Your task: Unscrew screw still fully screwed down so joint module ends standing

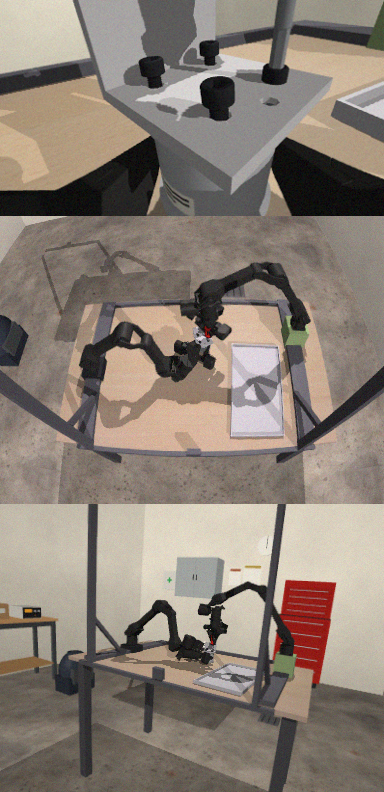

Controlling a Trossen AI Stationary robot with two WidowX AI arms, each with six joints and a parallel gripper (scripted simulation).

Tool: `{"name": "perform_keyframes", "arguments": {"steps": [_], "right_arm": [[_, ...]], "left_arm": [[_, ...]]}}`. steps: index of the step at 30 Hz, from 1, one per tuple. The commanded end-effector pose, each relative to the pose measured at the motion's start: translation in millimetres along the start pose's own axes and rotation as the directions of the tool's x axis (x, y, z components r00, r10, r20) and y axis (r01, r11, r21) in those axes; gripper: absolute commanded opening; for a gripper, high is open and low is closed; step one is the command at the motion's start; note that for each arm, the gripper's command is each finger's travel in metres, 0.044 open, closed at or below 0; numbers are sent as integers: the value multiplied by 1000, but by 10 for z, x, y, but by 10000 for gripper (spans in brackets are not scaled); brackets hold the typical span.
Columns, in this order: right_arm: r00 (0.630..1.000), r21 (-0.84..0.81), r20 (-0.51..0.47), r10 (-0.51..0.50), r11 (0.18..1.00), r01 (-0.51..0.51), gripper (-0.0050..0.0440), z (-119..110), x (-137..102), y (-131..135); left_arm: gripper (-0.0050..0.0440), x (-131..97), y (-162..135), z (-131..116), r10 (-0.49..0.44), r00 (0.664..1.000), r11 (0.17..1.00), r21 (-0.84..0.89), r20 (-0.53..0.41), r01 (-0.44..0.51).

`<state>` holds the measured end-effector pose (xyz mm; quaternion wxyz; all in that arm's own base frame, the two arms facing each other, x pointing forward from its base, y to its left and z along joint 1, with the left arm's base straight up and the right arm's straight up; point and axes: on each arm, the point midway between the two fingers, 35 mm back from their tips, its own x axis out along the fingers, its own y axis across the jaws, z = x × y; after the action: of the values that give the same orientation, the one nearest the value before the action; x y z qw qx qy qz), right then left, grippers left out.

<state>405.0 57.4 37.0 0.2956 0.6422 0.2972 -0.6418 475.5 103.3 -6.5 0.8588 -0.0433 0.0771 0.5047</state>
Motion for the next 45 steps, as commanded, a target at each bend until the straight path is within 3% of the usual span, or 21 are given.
{"name": "perform_keyframes", "arguments": {"steps": [1, 7, 13, 18, 30, 35, 45], "right_arm": [[1000, -46, -18, 13, 999, -14, 130, -28, -56, 22], [1000, -289, -19, 12, 957, -17, 130, -37, -57, 25], [1000, -514, -19, 12, 857, -19, 130, -42, -55, 29], [1000, -514, -19, 12, 857, -19, 130, -42, -55, 30], [1000, -860, -17, 11, 509, -21, 130, -45, -62, 30], [1000, -860, -16, 10, 509, -19, 130, -42, -59, 28], [1000, -993, -15, 12, 121, -17, 130, -45, -64, 31]], "left_arm": [[245, 16, -30, 112, -1, 1000, 1000, -25, 13, 2], [245, 16, -30, 112, -1, 1000, 1000, -25, 13, 2], [245, 16, -30, 112, -1, 1000, 1000, -25, 13, 2], [245, 16, -30, 112, -1, 1000, 1000, -25, 13, 2], [245, 16, -30, 112, -1, 1000, 1000, -25, 13, 2], [245, 16, -30, 112, -1, 1000, 1000, -25, 13, 2], [245, 16, -30, 112, -1, 1000, 1000, -25, 13, 2]]}}
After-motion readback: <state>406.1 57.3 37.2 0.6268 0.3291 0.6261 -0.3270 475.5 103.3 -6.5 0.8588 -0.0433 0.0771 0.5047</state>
